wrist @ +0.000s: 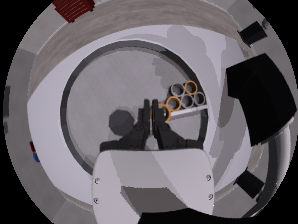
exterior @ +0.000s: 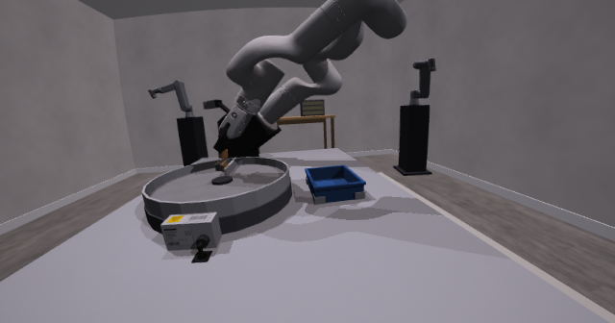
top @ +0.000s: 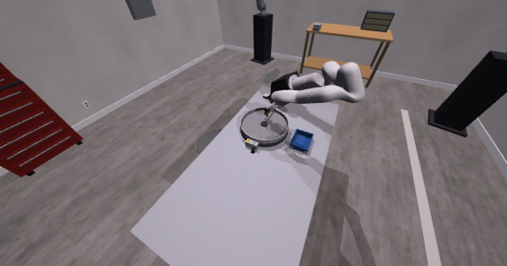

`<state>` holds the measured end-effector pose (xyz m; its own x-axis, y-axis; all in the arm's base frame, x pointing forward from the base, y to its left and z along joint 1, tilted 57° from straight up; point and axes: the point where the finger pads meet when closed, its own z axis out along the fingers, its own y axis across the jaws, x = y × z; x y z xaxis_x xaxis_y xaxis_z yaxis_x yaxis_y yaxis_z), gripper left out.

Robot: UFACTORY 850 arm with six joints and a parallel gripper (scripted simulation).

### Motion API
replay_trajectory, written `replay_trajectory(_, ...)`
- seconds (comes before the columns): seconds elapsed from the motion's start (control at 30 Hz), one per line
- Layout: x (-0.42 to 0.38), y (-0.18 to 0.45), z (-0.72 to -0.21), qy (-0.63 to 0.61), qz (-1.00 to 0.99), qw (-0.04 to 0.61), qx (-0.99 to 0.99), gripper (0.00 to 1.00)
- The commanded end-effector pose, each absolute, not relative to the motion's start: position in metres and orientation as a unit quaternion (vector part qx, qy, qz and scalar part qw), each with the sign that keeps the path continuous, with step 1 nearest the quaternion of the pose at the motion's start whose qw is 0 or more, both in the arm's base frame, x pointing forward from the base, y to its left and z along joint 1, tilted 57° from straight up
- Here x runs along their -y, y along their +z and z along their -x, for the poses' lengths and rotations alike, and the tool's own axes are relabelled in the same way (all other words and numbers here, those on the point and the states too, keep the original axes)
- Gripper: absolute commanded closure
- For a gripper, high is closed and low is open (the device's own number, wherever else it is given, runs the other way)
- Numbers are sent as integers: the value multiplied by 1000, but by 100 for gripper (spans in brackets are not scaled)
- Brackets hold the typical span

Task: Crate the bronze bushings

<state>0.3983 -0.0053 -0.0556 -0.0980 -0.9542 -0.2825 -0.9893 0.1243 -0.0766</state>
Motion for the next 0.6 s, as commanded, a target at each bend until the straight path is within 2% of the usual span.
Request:
replay_trajectory(0.0, 2, -49, -399, 66, 658, 132, -738, 100)
replay_trajectory(0.57, -33, 5, -405, 66, 658, 132, -738, 100)
